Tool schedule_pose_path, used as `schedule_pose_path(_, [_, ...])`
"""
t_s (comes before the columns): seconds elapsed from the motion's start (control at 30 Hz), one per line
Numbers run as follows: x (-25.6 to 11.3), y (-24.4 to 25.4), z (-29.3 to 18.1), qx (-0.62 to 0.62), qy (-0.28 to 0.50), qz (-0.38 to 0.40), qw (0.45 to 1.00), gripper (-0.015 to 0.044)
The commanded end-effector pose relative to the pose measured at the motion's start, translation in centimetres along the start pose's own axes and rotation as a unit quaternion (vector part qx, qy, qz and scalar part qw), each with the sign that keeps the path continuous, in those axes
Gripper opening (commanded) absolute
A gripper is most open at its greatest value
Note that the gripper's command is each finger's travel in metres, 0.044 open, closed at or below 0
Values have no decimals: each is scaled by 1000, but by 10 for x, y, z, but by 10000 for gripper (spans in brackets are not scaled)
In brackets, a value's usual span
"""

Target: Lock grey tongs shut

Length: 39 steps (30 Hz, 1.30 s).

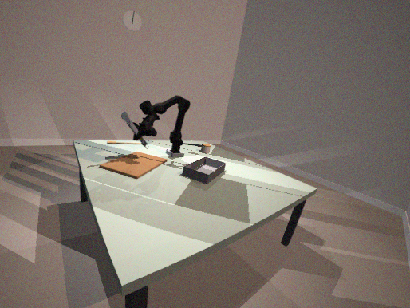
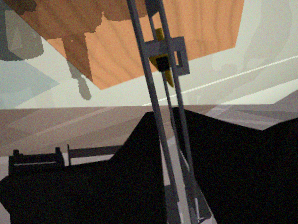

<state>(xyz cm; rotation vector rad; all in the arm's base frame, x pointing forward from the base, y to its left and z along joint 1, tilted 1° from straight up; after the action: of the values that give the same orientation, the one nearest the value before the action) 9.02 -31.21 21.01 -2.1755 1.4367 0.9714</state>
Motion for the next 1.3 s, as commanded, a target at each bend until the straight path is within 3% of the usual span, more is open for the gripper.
schedule_pose_path(0.0, [0, 1, -11, -3, -27, -2, 1000, -150])
schedule_pose_path(1.27, [2, 4, -48, -8, -304, -38, 952, -150])
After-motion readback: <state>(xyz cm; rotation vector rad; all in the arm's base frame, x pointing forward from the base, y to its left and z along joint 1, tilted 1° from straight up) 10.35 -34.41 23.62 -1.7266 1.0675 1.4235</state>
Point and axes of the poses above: the point midway between the two fingers, 35 mm back from their tips, its own x axis out along the fingers, its own y axis across the jaws, z = x × y, the point moved 7 cm from there along -x, back along the fingers, and after that the axes turned 8 degrees about -x, right-handed, at the moved point
